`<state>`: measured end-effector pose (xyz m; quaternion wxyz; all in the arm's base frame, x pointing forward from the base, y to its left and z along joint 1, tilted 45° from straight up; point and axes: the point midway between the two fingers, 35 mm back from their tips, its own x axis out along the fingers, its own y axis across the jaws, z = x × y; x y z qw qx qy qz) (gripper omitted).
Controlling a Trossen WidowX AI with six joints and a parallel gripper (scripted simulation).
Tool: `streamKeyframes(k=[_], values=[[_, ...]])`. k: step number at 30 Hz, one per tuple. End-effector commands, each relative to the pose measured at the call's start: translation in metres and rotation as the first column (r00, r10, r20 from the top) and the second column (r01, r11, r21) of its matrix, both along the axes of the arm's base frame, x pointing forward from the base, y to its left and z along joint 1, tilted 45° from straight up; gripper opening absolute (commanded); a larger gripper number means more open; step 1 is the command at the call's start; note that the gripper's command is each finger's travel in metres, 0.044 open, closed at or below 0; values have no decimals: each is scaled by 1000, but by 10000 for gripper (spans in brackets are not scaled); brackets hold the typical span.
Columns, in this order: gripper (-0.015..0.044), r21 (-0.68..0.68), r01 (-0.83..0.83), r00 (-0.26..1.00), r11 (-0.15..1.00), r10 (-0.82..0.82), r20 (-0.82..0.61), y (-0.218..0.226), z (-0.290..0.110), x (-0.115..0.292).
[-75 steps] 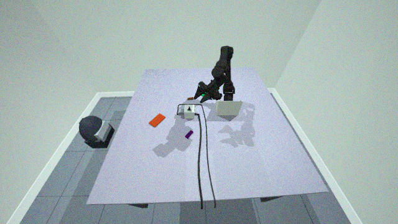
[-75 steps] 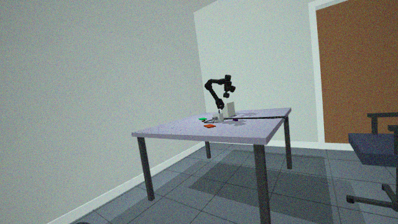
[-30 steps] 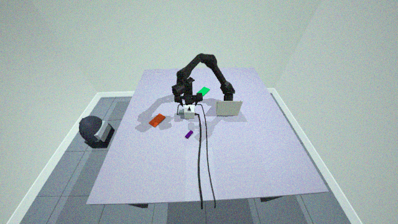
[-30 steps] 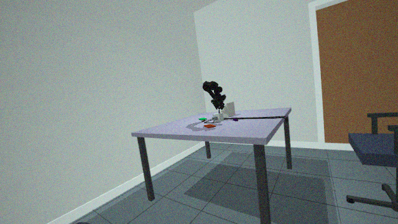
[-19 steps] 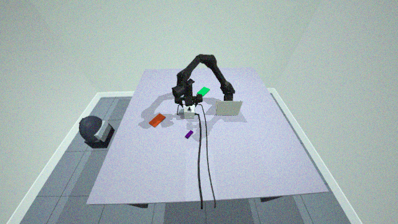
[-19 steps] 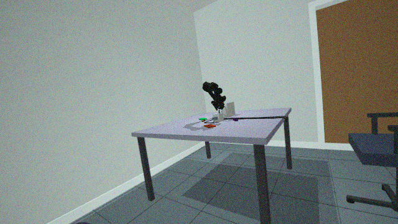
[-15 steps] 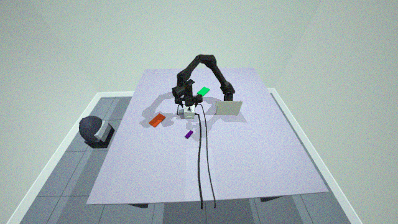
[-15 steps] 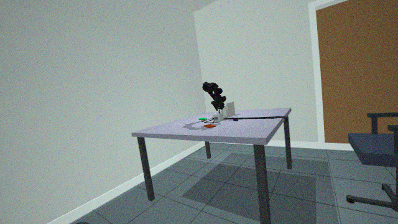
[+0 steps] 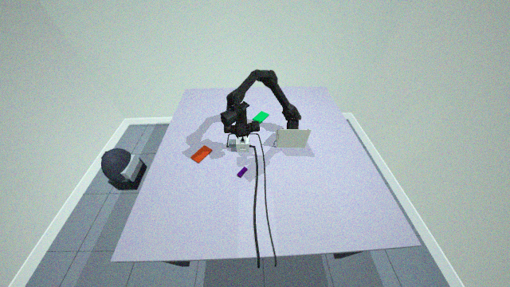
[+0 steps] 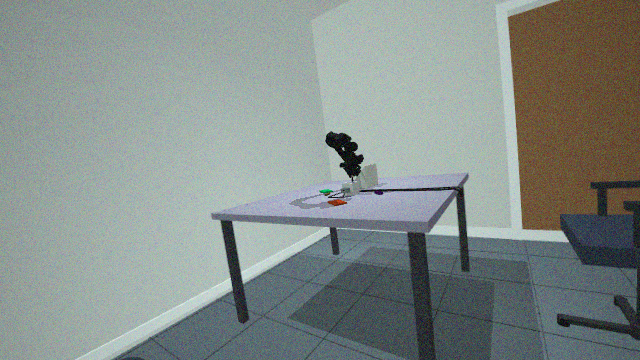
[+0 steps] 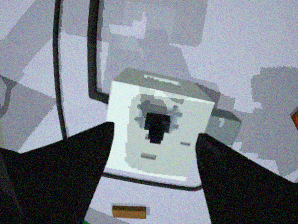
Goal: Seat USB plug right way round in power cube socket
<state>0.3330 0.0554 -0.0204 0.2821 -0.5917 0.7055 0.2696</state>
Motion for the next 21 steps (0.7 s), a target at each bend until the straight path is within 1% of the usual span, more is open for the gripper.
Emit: streamKeyframes(k=[1, 6, 9, 21], values=[[151, 0, 1, 1000, 1000, -1, 0, 0, 0, 0], [20, 0, 1, 1000, 1000, -1, 0, 0, 0, 0], [0, 0, 1, 1000, 1000, -1, 0, 0, 0, 0], [0, 0, 1, 1000, 1000, -1, 0, 0, 0, 0]])
